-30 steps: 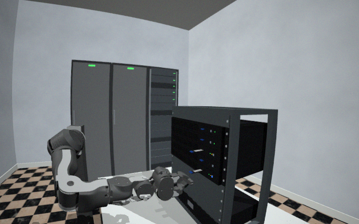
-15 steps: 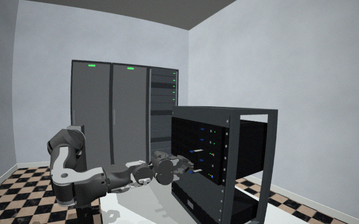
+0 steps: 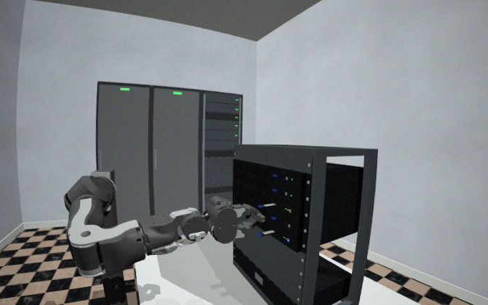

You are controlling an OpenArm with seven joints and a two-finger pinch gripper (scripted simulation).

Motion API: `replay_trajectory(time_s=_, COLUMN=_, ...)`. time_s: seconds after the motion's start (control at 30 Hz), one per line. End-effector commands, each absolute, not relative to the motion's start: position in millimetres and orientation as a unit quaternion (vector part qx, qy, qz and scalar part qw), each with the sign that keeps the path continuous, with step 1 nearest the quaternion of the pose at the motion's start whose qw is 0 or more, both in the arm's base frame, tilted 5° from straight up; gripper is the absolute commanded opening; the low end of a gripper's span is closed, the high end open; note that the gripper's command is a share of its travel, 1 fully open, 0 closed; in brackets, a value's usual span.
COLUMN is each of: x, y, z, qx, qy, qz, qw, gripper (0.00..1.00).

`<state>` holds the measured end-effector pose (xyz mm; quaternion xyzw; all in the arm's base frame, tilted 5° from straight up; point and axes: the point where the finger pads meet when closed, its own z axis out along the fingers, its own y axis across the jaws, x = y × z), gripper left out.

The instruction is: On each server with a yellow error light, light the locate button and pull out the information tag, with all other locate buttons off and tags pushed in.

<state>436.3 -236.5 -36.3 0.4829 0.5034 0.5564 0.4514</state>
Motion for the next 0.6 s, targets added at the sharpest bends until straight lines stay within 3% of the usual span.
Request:
replay_trajectory(time_s=0.0, x=438.4, y=-234.7, z=-36.4, qx=0.483, qy=0.506, qz=0.556, qw=0.45, gripper=0.0)
replay_trajectory(time_s=0.57, x=503.9, y=-225.7, z=-35.3, qx=0.483, qy=0.506, qz=0.556, qw=0.449, gripper=0.0)
